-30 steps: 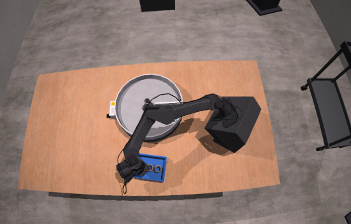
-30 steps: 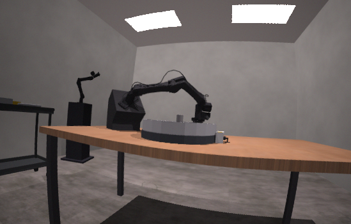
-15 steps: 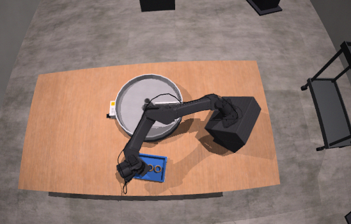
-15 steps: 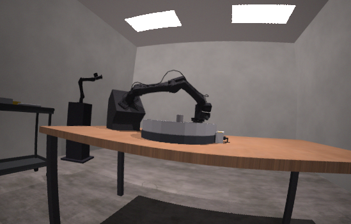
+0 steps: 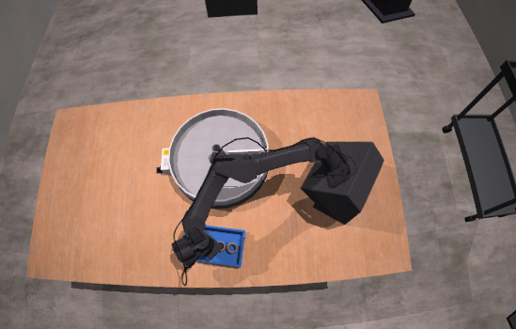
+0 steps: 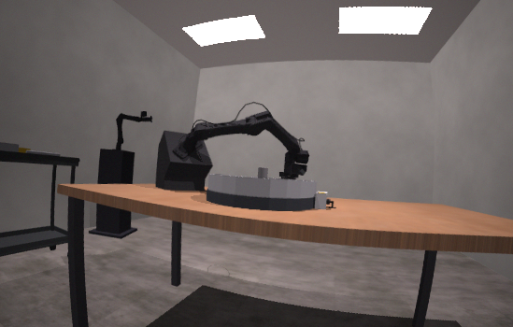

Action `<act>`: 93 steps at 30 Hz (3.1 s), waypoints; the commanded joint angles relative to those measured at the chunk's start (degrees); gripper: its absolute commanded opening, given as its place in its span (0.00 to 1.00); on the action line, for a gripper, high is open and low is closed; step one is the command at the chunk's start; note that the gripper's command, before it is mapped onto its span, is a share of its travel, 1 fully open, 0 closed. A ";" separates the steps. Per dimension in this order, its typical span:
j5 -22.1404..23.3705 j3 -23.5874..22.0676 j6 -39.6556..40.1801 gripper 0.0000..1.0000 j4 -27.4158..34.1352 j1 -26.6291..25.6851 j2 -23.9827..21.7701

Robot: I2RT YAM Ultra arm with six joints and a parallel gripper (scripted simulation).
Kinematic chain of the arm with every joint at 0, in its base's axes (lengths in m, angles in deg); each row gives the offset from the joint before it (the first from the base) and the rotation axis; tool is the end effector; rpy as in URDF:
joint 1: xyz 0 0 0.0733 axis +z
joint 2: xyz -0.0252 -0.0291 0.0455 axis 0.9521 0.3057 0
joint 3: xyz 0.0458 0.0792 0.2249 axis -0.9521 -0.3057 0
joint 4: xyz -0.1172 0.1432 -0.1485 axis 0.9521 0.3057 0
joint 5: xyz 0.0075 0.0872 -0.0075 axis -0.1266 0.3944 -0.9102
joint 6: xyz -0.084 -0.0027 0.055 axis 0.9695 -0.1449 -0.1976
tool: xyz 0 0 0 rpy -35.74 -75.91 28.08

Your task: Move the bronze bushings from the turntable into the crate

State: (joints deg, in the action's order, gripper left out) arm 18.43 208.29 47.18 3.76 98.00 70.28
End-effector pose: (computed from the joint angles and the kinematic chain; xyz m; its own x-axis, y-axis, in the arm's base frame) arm 0.4633 0.1552 0.1182 -0.7778 -0.6138 -0.1353 -0.3533 0.6049 -0.7136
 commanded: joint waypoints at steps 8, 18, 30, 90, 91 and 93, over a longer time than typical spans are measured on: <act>-0.03 -0.62 -0.31 0.00 -0.98 1.94 -1.86; -0.03 -0.62 -0.31 0.00 -0.98 1.94 -1.86; -0.03 -0.62 -0.31 0.00 -0.98 1.94 -1.86; -0.01 1.52 -0.35 0.14 0.60 1.99 -1.83; -0.01 1.52 -0.35 0.14 0.60 1.99 -1.83; -0.01 1.52 -0.35 0.14 0.60 1.99 -1.83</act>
State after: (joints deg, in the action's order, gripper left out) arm 18.39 208.29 47.11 3.80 97.98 70.28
